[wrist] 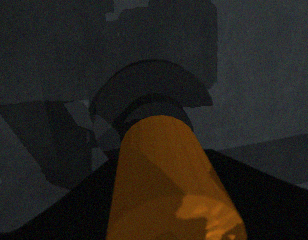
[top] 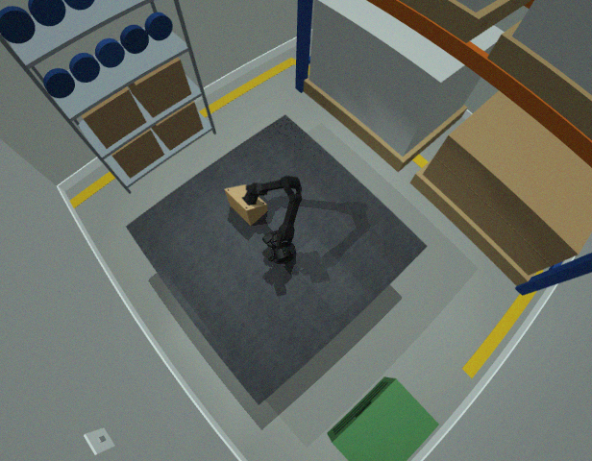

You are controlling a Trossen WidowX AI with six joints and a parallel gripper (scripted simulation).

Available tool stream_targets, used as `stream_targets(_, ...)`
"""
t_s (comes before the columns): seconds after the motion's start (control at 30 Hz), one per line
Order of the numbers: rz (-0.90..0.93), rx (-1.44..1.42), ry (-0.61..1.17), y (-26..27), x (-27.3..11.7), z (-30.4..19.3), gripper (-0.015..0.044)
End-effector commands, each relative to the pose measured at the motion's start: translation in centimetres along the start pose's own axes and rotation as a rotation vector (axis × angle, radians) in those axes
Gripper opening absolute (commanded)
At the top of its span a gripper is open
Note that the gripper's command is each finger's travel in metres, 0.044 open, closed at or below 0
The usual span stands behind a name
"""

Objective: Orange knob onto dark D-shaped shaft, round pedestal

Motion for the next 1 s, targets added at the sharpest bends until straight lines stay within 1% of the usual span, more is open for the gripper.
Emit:
stream_targets(0.0,0.002,0.001,0.001,0.02,-0.07,-0.02,0.0000)
stream_targets(0.2,0.002,0.010,0.001,0.10,-0.48,-0.05,0.0000)
stream_targets(0.43,0.002,0.211,0.001,0.18,-0.35,0.02,0.0000)
stream_targets(0.97,0.002,0.211,0.001,0.05,-0.01,-0.03,0.0000)
Point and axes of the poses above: the point midway between the two fingers, 35 mm back from their tips, its own x axis out along the fingers, its own y axis across the jaws, z = x × y, the point moved 2 cm from there along -x, back along the fingers, and after that the axes turned 3 degrees about -x, right-handed, at the moved point
